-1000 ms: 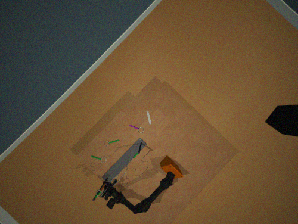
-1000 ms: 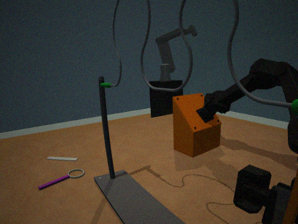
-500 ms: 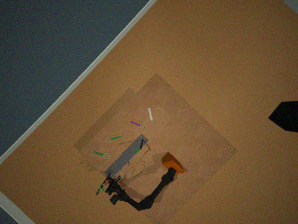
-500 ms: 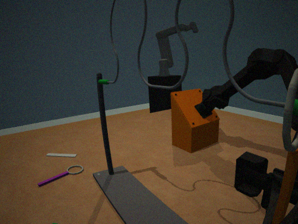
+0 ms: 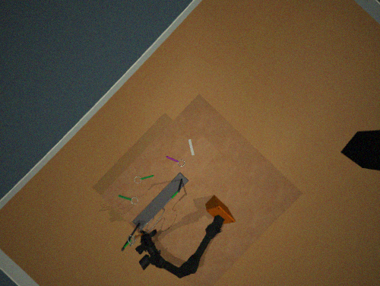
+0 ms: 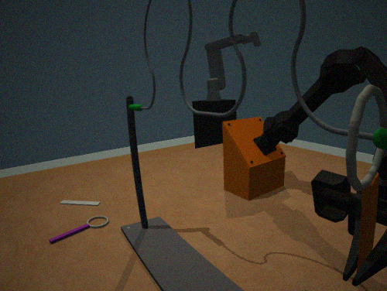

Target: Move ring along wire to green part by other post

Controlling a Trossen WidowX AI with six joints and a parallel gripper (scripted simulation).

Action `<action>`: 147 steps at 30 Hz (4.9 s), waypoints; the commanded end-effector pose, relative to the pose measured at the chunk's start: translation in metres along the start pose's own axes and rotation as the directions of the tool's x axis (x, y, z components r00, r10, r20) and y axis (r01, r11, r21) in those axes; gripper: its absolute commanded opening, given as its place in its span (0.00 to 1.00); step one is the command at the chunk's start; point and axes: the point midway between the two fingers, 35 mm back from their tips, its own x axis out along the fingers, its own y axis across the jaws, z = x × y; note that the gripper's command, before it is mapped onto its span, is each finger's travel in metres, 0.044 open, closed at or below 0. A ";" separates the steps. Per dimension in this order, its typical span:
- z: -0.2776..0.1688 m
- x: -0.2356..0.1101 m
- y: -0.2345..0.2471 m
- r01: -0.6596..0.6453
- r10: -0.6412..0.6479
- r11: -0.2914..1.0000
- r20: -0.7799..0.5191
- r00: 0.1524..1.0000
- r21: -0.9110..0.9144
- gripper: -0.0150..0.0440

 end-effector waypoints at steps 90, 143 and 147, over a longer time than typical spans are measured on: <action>0.154 -0.081 -0.166 0.370 -0.497 -0.133 0.385 0.777 -0.919 0.00; 0.168 -0.087 -0.153 0.354 -0.491 0.158 0.238 0.838 -0.922 0.00; 0.162 -0.084 -0.152 0.346 -0.478 0.251 0.195 0.857 -0.904 0.00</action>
